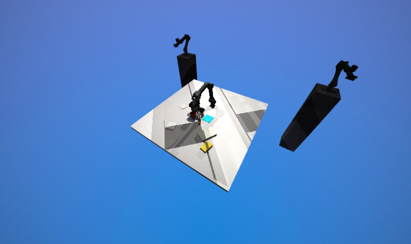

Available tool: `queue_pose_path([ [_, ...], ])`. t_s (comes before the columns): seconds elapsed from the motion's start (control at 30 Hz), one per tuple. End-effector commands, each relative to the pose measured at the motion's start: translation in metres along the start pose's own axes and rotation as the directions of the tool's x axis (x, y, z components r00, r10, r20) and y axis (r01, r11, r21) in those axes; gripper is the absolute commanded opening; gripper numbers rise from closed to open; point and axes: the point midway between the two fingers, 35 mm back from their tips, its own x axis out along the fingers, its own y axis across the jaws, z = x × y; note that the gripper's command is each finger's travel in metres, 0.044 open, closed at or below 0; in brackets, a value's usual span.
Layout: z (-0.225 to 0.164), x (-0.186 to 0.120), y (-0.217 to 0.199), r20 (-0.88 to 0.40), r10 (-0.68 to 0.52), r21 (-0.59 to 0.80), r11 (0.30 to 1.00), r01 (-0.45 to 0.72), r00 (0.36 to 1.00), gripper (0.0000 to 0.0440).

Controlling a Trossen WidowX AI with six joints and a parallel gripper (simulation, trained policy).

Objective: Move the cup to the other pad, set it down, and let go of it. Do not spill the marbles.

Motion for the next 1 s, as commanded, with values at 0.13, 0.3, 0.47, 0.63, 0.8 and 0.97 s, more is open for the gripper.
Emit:
queue_pose_path([
  [0.13, -0.006, 0.023, -0.012, -0.056, -0.009, -0.032, 0.999, 0.007, 0.998, 0.0144],
  [0.3, -0.008, 0.038, -0.018, -0.083, -0.008, -0.054, 0.999, 0.003, 0.997, 0.0155],
  [0.47, -0.011, 0.055, -0.023, -0.108, -0.004, -0.081, 0.997, -0.005, 0.994, 0.0164],
  [0.63, -0.014, 0.075, -0.025, -0.130, 0.004, -0.119, 0.993, -0.020, 0.992, 0.0170],
  [0.8, -0.017, 0.094, -0.024, -0.146, 0.020, -0.174, 0.984, -0.046, 0.989, 0.0175],
  [0.97, -0.020, 0.108, -0.026, -0.159, 0.024, -0.249, 0.966, -0.064, 0.987, 0.0072],
])
